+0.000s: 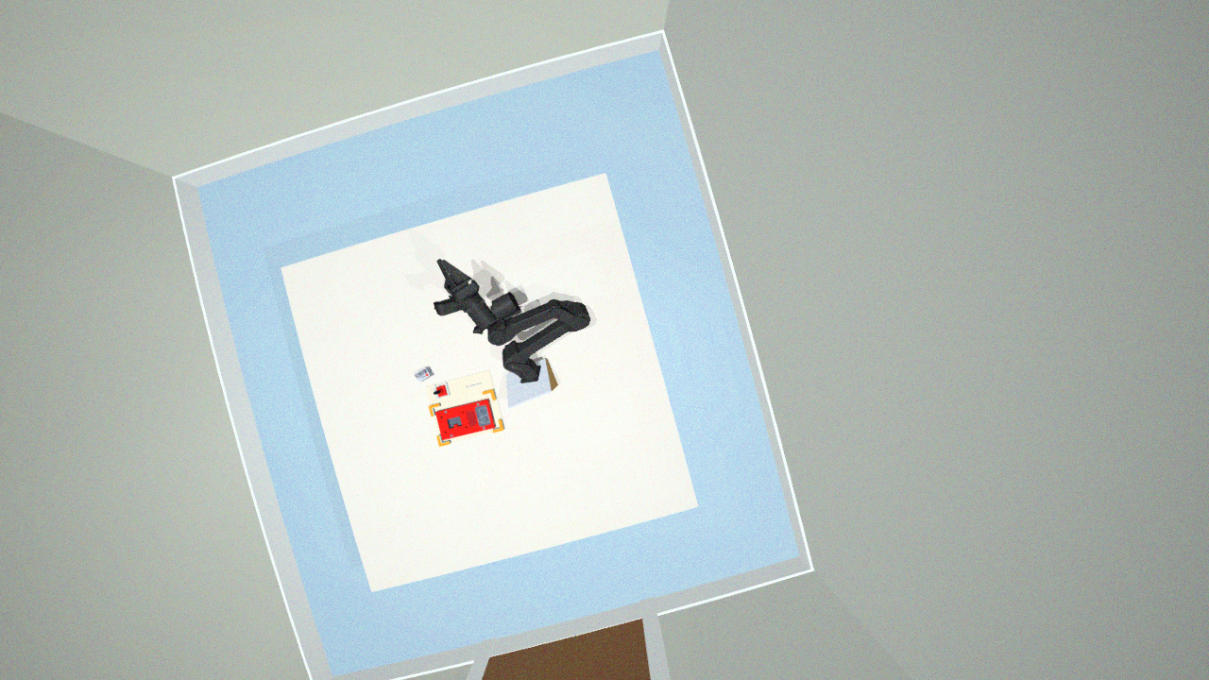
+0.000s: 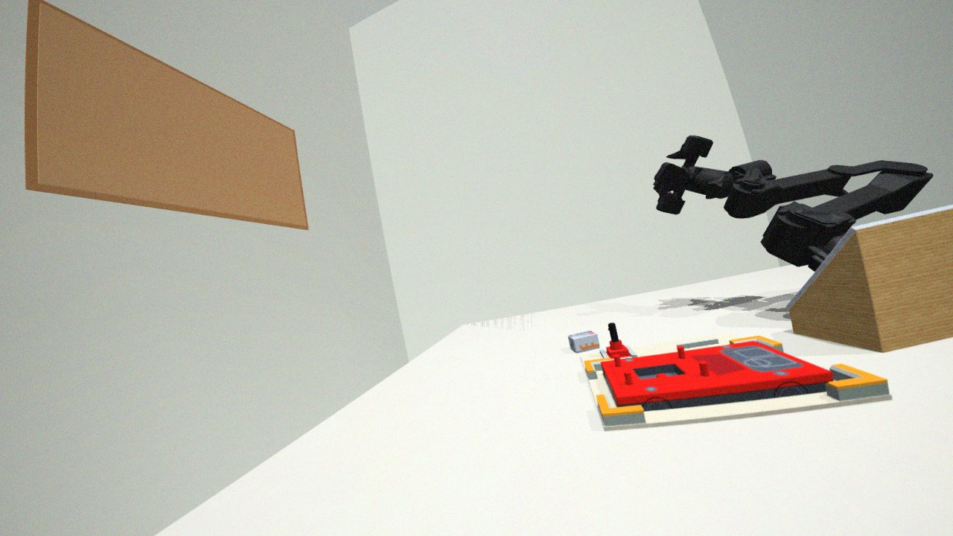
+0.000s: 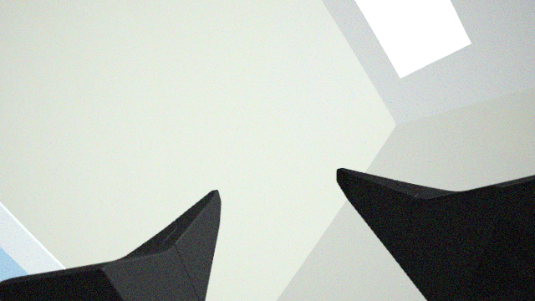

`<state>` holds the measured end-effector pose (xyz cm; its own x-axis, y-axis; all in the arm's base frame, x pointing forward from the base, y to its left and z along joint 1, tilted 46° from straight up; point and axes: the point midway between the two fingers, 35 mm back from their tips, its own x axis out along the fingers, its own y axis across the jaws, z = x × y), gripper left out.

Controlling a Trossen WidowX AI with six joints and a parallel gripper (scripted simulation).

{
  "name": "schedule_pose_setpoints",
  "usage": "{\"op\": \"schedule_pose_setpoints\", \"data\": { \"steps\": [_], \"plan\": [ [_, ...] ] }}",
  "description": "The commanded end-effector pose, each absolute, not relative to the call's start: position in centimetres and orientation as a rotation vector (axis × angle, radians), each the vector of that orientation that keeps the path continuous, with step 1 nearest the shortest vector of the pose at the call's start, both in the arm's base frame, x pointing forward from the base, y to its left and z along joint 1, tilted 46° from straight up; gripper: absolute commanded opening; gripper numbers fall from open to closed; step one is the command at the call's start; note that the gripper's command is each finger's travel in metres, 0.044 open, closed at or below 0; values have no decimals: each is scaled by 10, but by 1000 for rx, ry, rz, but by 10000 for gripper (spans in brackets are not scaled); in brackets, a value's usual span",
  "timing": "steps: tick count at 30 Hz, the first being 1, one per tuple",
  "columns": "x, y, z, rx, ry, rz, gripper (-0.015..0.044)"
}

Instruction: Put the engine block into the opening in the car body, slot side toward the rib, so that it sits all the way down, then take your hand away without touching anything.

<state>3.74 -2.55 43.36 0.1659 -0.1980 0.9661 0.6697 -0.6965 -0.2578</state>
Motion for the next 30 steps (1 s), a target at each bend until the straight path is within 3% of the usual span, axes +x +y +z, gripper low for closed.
{"op": "schedule_pose_setpoints", "data": {
  "steps": [1, 30],
  "plan": [
    [37, -25, 434, -1760, -450, -1612, 426],
    [220, 31, 444, -2294, -251, -843, 440]
  ]
}}
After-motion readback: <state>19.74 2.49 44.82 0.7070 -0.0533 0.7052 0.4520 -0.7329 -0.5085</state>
